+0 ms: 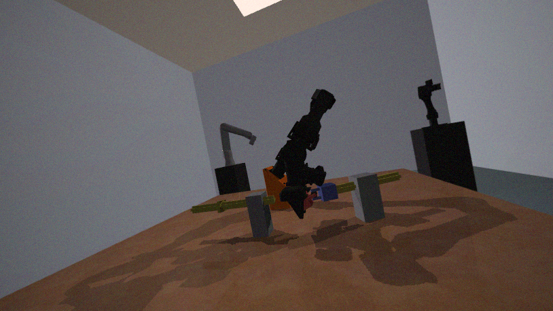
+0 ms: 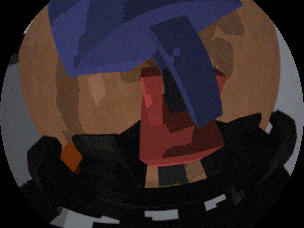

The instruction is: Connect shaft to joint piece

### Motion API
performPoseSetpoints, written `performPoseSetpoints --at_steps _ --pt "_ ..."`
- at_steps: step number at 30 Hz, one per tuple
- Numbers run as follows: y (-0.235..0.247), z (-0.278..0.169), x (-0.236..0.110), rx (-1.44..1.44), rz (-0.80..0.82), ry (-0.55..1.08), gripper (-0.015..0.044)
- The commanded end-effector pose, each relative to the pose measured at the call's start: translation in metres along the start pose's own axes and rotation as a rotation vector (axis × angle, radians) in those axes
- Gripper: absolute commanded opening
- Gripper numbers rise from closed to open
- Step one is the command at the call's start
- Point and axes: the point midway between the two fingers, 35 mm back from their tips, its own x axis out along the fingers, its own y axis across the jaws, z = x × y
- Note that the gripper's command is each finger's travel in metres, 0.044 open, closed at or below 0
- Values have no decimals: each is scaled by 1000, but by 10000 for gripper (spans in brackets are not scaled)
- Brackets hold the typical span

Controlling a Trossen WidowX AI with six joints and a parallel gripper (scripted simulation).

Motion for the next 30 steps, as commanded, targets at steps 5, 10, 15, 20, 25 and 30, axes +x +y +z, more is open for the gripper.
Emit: performPoseSetpoints --at_steps 5,10,15,20,25,30 --pt "-1 -3 -6 -14 -1 129 0" --pt "-1 -3 -7 -17 -1 156 0" --pt "-1 -4 -8 -17 -1 164 0" --pt "-1 -4 -9 -16 0 168 0" --pt "-1 -4 -9 -16 1 167 0" --pt "-1 -4 -9 -16 1 168 0"
